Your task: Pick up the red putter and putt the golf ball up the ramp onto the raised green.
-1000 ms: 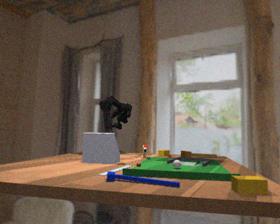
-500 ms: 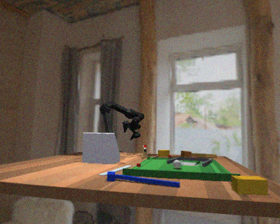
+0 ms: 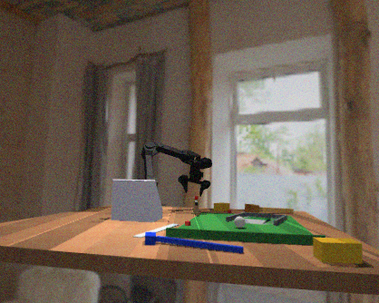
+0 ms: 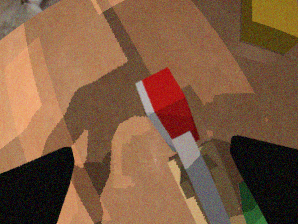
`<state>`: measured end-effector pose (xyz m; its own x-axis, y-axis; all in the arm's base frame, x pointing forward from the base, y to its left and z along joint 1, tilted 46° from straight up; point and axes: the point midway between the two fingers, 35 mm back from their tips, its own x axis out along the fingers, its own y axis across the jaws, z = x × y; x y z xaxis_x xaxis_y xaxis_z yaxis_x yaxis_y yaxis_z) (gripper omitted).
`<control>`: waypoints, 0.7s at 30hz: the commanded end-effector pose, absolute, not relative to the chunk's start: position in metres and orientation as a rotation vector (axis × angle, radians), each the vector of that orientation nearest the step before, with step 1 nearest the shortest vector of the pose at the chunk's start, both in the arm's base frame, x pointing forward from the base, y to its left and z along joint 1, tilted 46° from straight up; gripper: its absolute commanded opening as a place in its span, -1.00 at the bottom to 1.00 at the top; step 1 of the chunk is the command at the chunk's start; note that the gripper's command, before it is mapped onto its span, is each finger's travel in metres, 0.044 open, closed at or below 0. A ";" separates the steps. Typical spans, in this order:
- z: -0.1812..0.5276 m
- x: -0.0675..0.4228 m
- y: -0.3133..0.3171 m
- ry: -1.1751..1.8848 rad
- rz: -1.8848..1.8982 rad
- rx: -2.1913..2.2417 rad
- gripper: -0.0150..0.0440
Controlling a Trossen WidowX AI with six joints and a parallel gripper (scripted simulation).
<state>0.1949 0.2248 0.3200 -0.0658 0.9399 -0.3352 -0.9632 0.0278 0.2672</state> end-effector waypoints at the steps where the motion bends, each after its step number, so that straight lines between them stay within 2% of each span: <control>1: 0.265 0.229 0.188 0.459 1.507 -0.251 1.00; 21: 0.176 0.242 0.083 0.281 1.569 -0.529 1.00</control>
<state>0.2449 0.1199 0.2048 0.0189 0.8648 -0.5017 -0.9965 -0.0247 -0.0801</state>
